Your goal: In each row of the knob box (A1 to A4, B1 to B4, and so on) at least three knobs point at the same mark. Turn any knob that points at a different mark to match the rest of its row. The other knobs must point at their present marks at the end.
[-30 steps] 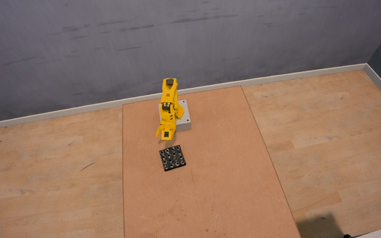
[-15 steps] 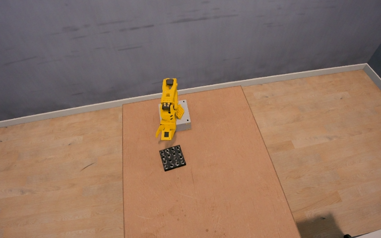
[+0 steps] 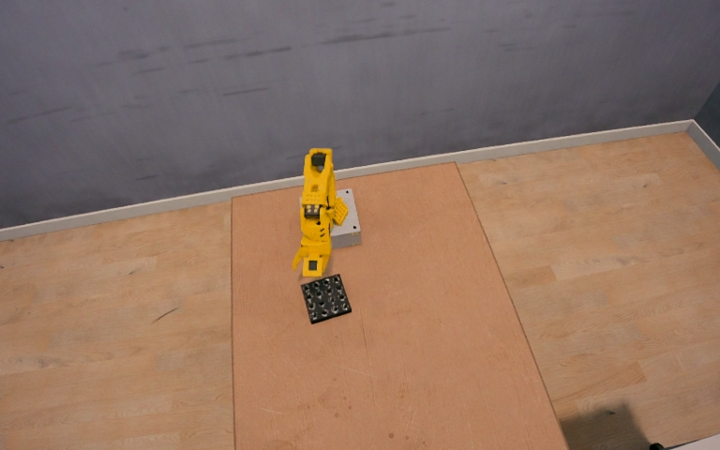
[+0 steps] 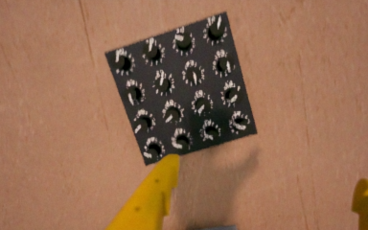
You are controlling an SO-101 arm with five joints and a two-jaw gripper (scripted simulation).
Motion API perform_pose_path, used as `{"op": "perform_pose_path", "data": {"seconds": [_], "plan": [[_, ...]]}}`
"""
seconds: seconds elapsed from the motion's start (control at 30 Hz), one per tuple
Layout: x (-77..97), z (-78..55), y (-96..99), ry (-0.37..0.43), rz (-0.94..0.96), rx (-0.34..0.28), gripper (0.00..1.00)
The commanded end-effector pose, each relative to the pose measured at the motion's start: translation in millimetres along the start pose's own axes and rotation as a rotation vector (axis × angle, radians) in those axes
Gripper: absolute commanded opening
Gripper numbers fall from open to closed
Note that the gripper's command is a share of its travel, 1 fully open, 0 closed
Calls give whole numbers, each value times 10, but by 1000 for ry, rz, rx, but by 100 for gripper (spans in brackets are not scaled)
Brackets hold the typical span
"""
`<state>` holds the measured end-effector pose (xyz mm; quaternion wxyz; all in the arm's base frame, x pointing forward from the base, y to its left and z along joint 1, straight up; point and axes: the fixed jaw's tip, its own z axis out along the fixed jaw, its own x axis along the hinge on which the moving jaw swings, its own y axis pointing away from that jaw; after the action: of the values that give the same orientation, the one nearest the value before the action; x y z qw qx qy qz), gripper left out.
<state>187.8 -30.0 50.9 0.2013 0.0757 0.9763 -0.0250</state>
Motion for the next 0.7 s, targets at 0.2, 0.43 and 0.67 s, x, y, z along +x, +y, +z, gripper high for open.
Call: {"op": "perform_pose_path", "data": {"seconds": [0.2,0.43,0.67], "plan": [[-214,133,-23,2,13,2,40],[-218,137,-23,2,13,2,40],[-218,137,-19,2,13,1,40]]}}
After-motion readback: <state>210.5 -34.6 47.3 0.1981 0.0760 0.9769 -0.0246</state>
